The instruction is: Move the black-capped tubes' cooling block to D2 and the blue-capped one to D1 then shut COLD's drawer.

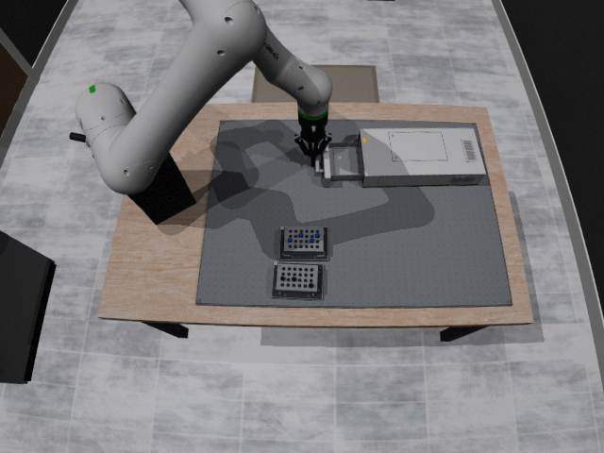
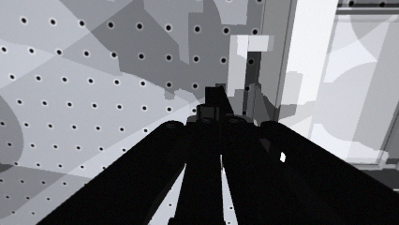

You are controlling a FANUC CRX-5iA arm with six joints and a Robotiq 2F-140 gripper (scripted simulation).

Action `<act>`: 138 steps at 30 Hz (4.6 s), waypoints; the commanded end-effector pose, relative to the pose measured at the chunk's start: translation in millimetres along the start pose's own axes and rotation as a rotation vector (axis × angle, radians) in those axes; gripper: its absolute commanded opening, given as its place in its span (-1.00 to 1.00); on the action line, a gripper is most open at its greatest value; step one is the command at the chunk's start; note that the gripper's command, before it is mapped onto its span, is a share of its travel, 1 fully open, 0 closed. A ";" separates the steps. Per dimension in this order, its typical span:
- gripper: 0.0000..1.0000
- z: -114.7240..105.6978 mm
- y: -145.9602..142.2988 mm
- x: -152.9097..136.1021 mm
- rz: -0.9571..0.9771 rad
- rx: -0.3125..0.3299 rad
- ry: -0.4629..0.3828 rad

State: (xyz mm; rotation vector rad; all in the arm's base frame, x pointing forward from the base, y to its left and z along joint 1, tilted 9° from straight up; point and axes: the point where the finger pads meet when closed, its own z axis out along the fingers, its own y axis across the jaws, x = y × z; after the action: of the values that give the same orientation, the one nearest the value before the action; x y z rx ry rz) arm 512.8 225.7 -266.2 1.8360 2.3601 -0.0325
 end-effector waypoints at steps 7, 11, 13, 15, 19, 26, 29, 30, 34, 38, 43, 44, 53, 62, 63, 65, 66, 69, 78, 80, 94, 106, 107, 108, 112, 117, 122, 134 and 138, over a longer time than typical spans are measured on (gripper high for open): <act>-0.80 -0.8 10.3 0.3 0.000 -0.001 0.001; -0.80 -0.8 14.3 0.3 0.000 -0.001 0.001; -0.80 -0.8 17.0 0.3 0.000 -0.001 0.001; -0.80 -0.8 19.7 0.3 0.000 -0.001 0.001; -0.80 -0.8 22.3 0.3 0.000 -0.001 0.001; -0.80 -0.8 31.7 0.3 0.000 -0.001 0.001; -0.80 -0.8 35.7 0.3 0.000 -0.001 0.001; -0.80 -0.8 37.0 0.3 0.000 -0.001 0.001; -0.80 -0.8 39.7 0.3 0.000 -0.001 0.001; -0.80 -0.9 45.0 0.3 0.000 -0.001 0.001; -0.80 -0.9 50.0 0.3 0.000 -0.001 0.001; -0.80 -0.9 51.3 0.3 0.000 -0.001 0.001; -0.80 -0.9 60.7 0.3 0.000 -0.001 0.001; -0.80 -0.9 72.7 0.3 0.000 -0.001 0.001; -0.80 -0.9 74.0 0.3 0.000 -0.001 0.001; -0.80 -0.9 76.7 0.3 0.000 -0.001 0.001; -0.80 -0.9 78.0 0.3 0.000 -0.001 0.001; -0.80 -1.0 79.4 0.3 0.000 -0.001 0.001; -0.80 -1.0 85.6 0.3 0.000 -0.001 0.001; -0.80 -1.0 86.2 0.3 0.000 -0.001 0.001; -0.80 -1.0 90.2 0.3 0.000 -0.001 0.001; -0.80 -1.0 93.6 0.3 0.000 -0.002 0.001; -0.80 -1.0 93.9 0.3 0.000 -0.002 0.001; -0.80 -1.0 94.3 0.3 0.000 -0.002 0.001; -0.80 -1.0 95.6 0.3 0.000 -0.002 0.001; -0.80 -1.0 97.3 0.3 0.000 -0.002 0.001; -0.80 -1.0 98.3 0.3 0.000 -0.002 0.001; -0.80 -1.0 102.3 0.3 0.000 -0.002 0.001; -0.80 -1.0 102.9 0.3 0.000 -0.002 0.001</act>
State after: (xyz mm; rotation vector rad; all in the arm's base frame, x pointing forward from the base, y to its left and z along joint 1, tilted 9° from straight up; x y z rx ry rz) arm 610.6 251.0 -258.7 1.8362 2.3604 -0.0332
